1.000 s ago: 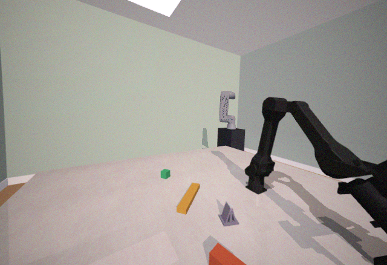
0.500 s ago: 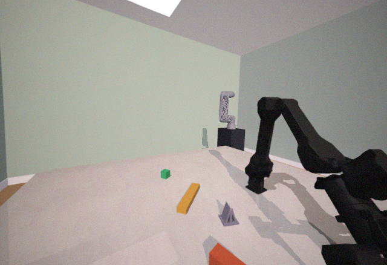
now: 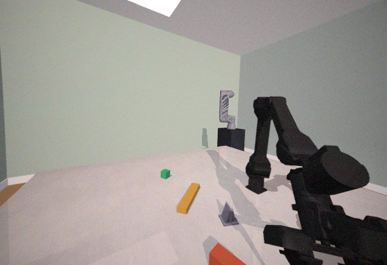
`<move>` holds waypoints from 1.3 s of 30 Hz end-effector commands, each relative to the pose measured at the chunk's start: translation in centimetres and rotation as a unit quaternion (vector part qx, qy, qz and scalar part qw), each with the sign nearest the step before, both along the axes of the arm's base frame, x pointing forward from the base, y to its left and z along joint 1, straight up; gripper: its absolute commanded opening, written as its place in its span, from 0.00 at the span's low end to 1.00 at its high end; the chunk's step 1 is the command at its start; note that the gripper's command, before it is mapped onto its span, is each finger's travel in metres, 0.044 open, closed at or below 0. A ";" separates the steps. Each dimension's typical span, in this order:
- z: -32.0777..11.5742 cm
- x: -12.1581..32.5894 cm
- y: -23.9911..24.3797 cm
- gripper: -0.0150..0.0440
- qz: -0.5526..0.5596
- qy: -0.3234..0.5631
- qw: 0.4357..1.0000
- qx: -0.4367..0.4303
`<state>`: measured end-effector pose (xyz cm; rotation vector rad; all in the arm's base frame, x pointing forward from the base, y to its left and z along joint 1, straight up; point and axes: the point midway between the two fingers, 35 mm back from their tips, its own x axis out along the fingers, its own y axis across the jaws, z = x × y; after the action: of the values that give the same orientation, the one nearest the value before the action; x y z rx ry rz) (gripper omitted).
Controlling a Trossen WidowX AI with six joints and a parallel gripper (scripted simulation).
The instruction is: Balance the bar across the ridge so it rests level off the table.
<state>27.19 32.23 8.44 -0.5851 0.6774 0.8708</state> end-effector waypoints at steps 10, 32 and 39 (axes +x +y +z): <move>-0.1 4.3 -6.5 0.79 -0.038 0.012 0.997 -0.068; 0.2 7.6 -18.3 0.79 -0.090 0.065 0.980 -0.165; 0.4 7.8 -22.2 0.79 -0.112 0.092 0.973 -0.182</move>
<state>34.93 11.48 8.63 -0.7479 1.0377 0.6040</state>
